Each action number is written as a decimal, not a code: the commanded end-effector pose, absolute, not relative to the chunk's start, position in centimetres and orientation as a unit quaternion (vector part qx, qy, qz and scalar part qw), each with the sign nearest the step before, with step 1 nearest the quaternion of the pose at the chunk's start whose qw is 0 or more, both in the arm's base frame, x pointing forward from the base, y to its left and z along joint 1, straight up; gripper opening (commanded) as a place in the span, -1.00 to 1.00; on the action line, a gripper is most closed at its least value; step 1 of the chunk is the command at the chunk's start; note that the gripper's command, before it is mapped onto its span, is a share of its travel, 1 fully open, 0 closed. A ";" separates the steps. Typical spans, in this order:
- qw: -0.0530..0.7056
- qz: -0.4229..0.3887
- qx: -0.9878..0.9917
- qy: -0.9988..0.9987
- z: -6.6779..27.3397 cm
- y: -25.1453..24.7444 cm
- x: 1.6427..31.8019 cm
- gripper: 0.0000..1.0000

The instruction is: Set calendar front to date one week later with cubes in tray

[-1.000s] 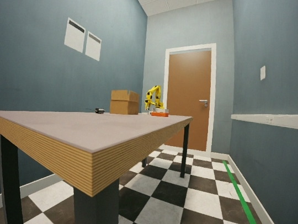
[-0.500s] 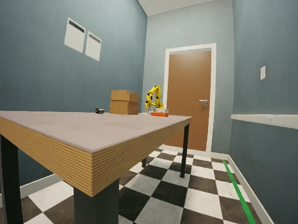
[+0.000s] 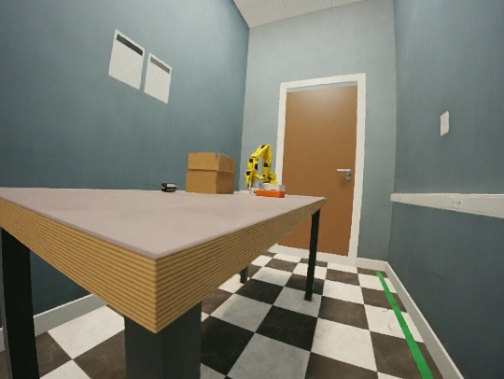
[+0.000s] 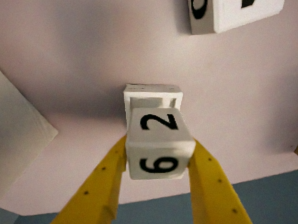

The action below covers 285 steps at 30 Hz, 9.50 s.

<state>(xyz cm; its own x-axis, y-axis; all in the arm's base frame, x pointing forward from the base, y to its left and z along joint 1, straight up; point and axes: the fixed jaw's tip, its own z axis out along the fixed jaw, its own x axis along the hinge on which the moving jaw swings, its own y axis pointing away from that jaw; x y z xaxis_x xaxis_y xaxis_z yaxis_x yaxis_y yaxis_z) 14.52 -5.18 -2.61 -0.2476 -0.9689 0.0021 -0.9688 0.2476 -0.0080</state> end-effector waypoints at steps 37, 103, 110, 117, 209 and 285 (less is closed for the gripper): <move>-0.005 0.007 -0.609 0.793 -4.3 -5.0 14.0 -1.00; -0.005 0.007 -0.609 0.793 -4.6 -4.9 14.0 -0.29; -0.005 0.007 -0.609 0.793 -3.7 -5.0 14.1 -0.29; -0.005 0.007 -0.609 0.793 -1.7 -5.1 14.3 -0.29; 0.160 -0.178 -0.524 0.817 8.5 -5.1 18.7 -0.30; 0.132 0.012 -0.044 0.990 3.9 4.0 24.0 -0.30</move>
<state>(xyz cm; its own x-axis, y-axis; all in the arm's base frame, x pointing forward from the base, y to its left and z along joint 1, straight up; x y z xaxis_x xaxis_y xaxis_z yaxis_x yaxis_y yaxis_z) 24.33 3.86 5.76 -0.9368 -0.0855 -0.3391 -0.0946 0.9955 0.0104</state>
